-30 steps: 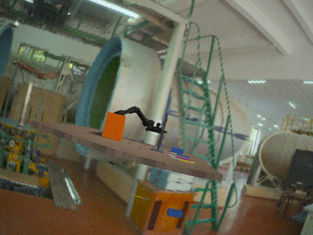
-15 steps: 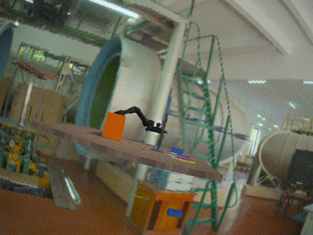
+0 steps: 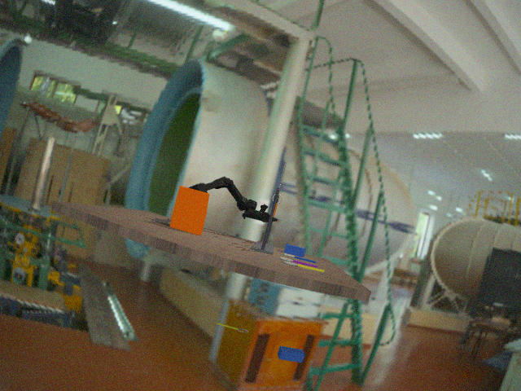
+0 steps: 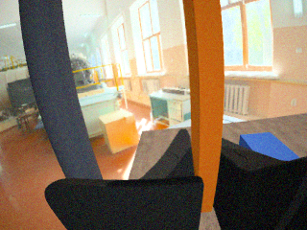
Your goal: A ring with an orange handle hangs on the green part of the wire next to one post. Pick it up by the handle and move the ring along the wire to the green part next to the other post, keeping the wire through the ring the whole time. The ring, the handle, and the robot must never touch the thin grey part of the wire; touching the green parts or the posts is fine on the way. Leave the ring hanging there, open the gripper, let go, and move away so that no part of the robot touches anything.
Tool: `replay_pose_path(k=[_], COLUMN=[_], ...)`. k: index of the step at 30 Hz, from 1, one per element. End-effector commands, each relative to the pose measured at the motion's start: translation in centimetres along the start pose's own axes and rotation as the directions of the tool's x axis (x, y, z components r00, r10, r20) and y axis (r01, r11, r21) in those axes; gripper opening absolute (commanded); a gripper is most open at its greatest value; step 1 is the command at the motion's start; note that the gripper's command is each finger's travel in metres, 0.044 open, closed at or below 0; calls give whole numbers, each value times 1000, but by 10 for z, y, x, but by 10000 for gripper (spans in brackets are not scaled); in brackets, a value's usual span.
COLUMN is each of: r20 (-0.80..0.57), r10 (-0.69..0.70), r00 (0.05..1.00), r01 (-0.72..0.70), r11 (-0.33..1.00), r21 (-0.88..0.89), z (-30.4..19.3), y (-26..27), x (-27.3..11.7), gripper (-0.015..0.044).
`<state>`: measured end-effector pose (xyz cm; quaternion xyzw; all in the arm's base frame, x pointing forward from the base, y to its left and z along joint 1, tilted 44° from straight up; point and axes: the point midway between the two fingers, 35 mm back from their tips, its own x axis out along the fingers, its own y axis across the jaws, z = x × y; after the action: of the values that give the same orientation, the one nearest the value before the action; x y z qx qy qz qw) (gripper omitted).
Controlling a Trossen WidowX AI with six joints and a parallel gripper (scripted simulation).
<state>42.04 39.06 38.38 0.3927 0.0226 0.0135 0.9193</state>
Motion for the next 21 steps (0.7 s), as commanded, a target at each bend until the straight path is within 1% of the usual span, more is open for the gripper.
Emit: replay_pose_path(k=[1, 8, 21], r20=[-4, -23, -252], r10=[1, 1, -2], r00=[1000, 1000, 968], r01=[-1, -1, 0], r11=[1000, 1000, 1000], r21=[-8, -8, -10], z=[-2, -2, 3], y=[0, -1, -14], x=[0, -3, -32], gripper=[-150, -150, -150])
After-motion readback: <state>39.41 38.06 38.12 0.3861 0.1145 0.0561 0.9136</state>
